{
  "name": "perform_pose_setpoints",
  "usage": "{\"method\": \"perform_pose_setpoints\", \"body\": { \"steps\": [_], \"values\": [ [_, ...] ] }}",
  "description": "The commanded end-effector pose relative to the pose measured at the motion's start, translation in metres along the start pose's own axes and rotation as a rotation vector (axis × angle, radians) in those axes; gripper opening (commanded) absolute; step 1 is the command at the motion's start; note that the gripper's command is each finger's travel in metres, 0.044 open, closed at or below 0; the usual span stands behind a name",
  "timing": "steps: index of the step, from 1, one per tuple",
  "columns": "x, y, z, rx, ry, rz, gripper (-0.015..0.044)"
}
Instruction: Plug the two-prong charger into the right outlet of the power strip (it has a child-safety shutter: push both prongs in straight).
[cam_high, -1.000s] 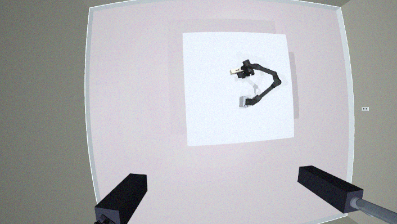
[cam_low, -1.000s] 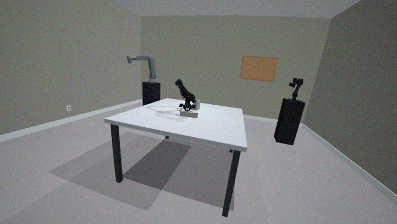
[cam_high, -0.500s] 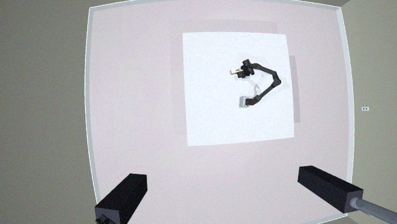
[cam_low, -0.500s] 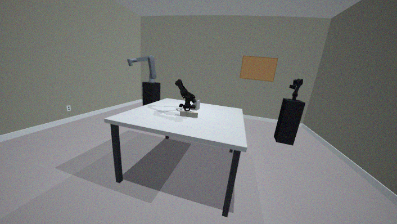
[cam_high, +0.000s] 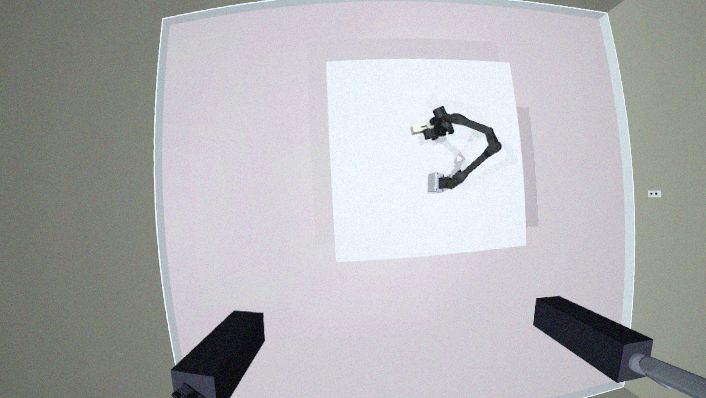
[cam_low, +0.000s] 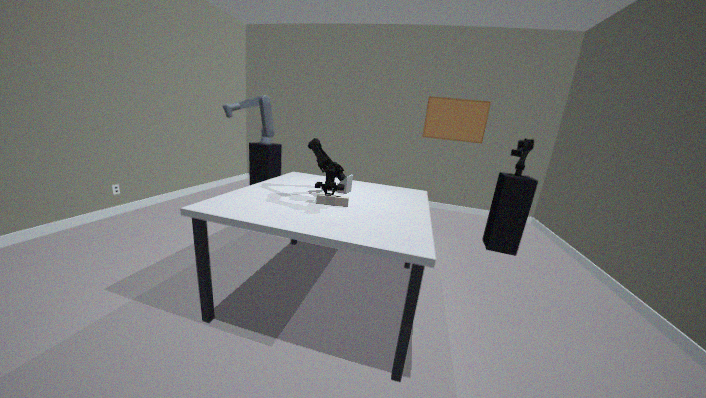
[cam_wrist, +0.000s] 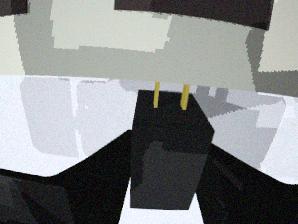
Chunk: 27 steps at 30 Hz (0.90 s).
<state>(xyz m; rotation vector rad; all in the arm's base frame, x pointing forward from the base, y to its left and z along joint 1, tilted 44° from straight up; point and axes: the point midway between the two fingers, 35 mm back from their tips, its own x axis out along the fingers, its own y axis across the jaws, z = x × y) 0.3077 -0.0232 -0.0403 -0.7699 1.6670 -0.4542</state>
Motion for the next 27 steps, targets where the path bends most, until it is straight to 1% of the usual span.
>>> {"method": "perform_pose_setpoints", "body": {
  "steps": [1, 27],
  "values": [
    [0.0001, -0.0005, 0.0009, -0.004, 0.001, -0.003, 0.0000],
    [-0.0003, -0.0005, 0.0083, -0.004, 0.001, -0.003, 0.0000]
  ]
}}
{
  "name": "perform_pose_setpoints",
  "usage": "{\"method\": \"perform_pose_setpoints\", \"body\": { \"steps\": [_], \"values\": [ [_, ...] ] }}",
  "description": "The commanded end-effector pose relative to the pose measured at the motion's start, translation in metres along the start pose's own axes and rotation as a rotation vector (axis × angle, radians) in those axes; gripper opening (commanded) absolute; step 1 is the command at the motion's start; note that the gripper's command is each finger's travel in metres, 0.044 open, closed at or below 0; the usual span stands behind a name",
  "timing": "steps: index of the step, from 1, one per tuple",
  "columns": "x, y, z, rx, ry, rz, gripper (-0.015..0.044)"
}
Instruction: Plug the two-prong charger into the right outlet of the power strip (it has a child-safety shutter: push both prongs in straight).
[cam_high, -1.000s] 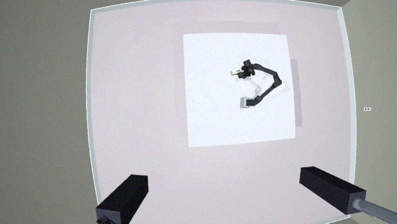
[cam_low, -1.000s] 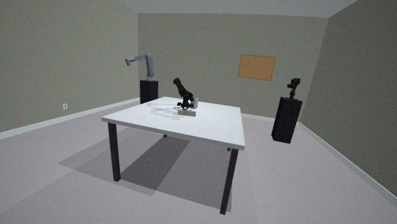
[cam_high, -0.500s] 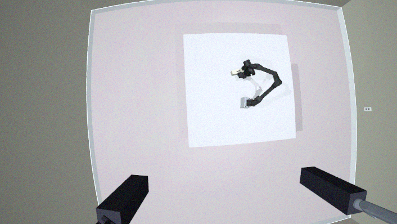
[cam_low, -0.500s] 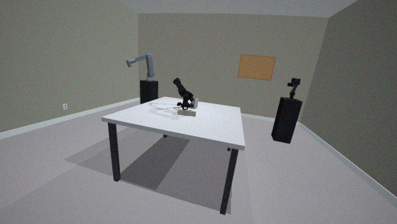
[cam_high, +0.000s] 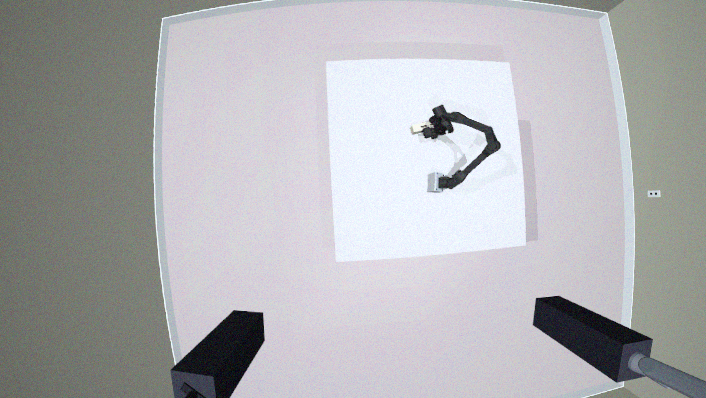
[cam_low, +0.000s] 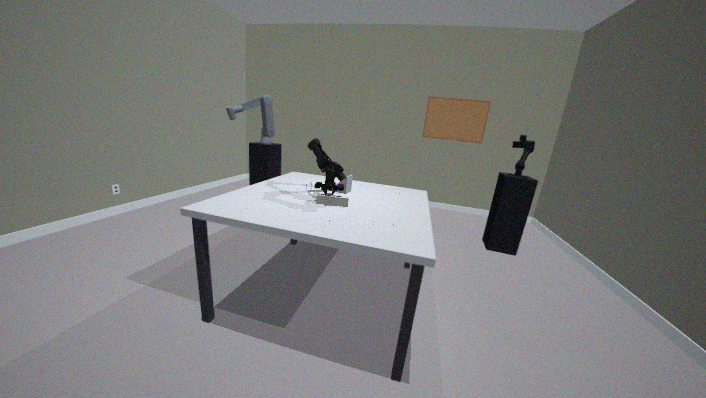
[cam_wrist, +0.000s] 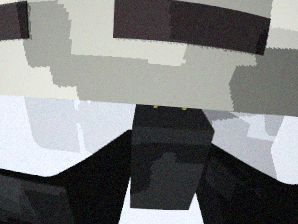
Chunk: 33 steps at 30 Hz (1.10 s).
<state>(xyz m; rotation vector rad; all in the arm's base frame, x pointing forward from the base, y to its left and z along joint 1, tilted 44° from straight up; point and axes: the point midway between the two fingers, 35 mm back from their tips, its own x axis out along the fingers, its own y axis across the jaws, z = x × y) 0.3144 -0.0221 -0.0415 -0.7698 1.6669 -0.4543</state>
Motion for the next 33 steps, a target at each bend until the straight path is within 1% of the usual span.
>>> {"method": "perform_pose_setpoints", "body": {
  "steps": [1, 33],
  "values": [
    [0.000, 0.000, 0.002, -0.004, 0.001, -0.003, 0.0000],
    [-0.001, -0.001, 0.014, -0.004, 0.000, -0.003, 0.0000]
  ]
}}
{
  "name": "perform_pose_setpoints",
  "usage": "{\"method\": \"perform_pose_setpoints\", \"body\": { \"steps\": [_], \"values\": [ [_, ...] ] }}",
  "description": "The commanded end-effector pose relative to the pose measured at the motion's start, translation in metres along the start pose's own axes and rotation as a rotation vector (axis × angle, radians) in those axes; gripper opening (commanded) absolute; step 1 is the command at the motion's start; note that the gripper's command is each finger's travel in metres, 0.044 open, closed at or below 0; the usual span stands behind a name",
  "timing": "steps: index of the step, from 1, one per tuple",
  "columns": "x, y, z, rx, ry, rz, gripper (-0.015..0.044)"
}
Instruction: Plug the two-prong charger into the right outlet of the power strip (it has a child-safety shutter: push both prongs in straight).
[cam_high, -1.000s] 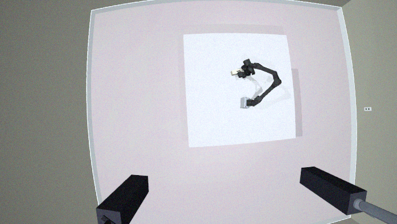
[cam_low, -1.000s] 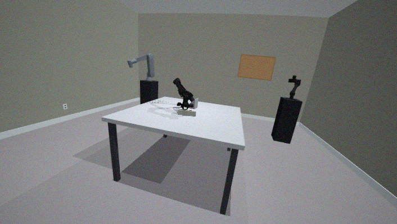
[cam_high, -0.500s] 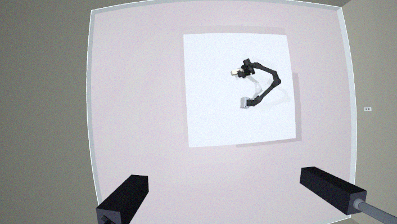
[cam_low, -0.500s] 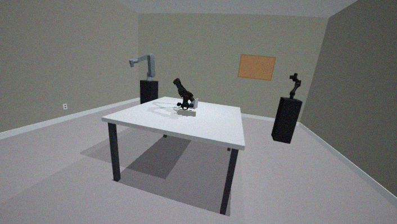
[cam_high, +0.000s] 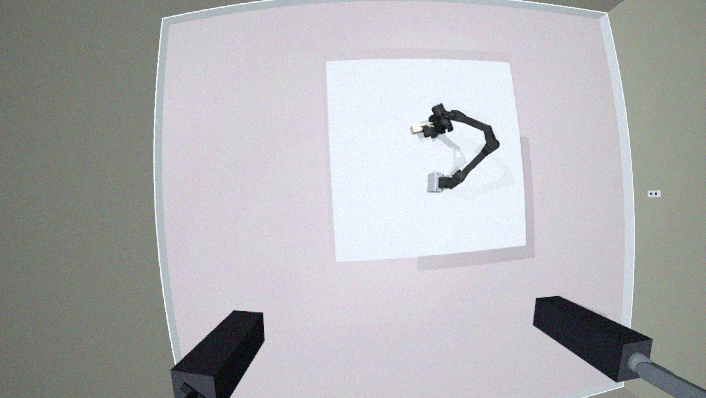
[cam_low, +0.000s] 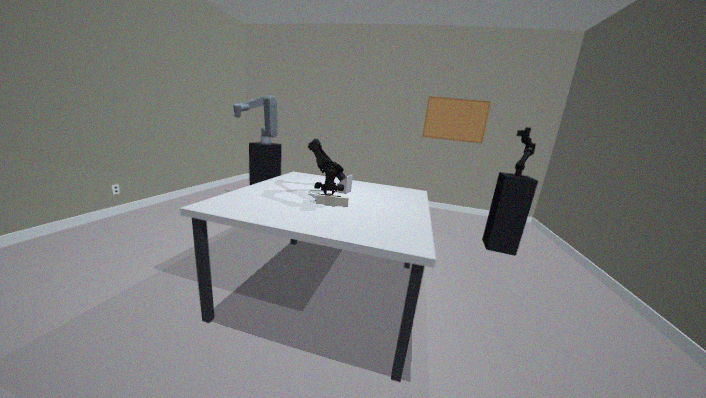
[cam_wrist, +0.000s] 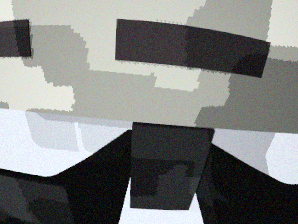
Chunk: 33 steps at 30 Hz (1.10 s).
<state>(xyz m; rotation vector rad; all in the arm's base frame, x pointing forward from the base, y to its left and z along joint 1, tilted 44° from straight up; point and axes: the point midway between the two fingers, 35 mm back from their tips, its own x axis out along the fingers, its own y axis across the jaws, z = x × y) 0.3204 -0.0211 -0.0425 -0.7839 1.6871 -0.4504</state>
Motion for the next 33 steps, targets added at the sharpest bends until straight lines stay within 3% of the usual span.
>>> {"method": "perform_pose_setpoints", "body": {
  "steps": [1, 33],
  "values": [
    [-0.0005, -0.0008, 0.0081, 0.014, -0.016, 0.000, 0.0000],
    [-0.0005, -0.0012, 0.0130, 0.014, -0.017, 0.000, 0.0000]
  ]
}}
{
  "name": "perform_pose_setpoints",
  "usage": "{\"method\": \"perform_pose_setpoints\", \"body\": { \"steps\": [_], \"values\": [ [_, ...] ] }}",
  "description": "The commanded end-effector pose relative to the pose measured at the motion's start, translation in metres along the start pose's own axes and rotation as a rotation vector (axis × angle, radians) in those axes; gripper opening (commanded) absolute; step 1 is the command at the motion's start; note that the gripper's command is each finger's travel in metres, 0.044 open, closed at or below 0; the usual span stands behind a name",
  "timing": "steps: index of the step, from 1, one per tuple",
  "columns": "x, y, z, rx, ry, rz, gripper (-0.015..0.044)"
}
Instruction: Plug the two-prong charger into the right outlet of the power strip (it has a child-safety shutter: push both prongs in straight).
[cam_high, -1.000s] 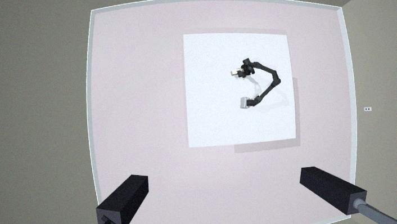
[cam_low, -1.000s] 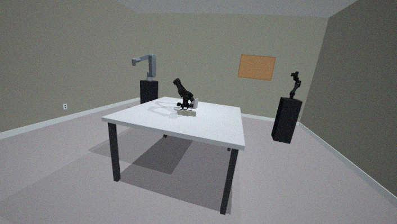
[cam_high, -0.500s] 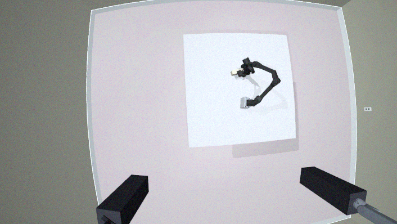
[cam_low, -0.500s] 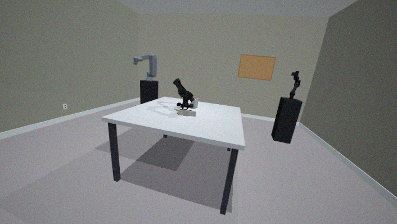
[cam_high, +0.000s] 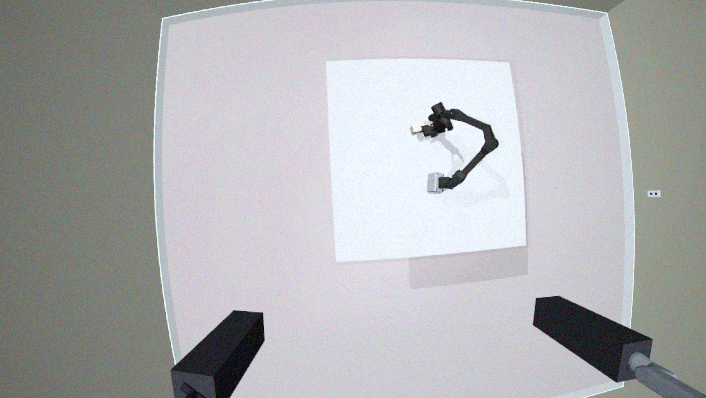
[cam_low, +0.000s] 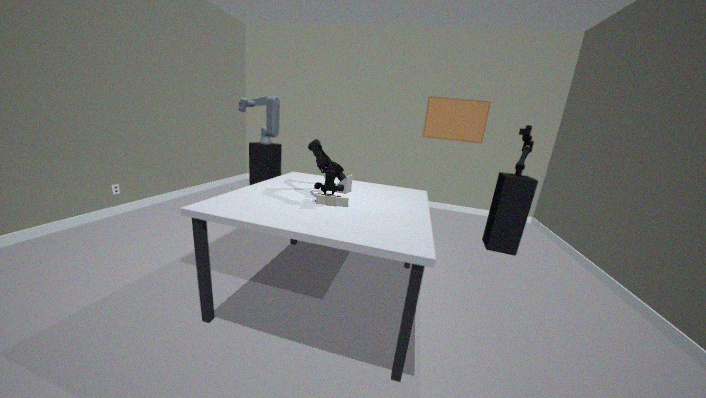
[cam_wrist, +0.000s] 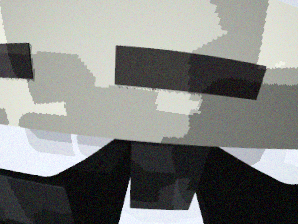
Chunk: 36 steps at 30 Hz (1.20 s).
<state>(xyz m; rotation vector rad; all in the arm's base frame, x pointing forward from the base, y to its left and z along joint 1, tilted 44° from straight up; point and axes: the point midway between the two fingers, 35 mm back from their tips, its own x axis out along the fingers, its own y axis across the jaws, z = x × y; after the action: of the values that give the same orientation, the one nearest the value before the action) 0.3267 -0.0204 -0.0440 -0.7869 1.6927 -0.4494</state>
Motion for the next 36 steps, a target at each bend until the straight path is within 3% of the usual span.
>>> {"method": "perform_pose_setpoints", "body": {
  "steps": [1, 36],
  "values": [
    [-0.0004, -0.0010, 0.0063, 0.018, -0.021, 0.001, 0.0000],
    [-0.0024, -0.0014, 0.0029, 0.018, -0.021, 0.001, 0.0000]
  ]
}}
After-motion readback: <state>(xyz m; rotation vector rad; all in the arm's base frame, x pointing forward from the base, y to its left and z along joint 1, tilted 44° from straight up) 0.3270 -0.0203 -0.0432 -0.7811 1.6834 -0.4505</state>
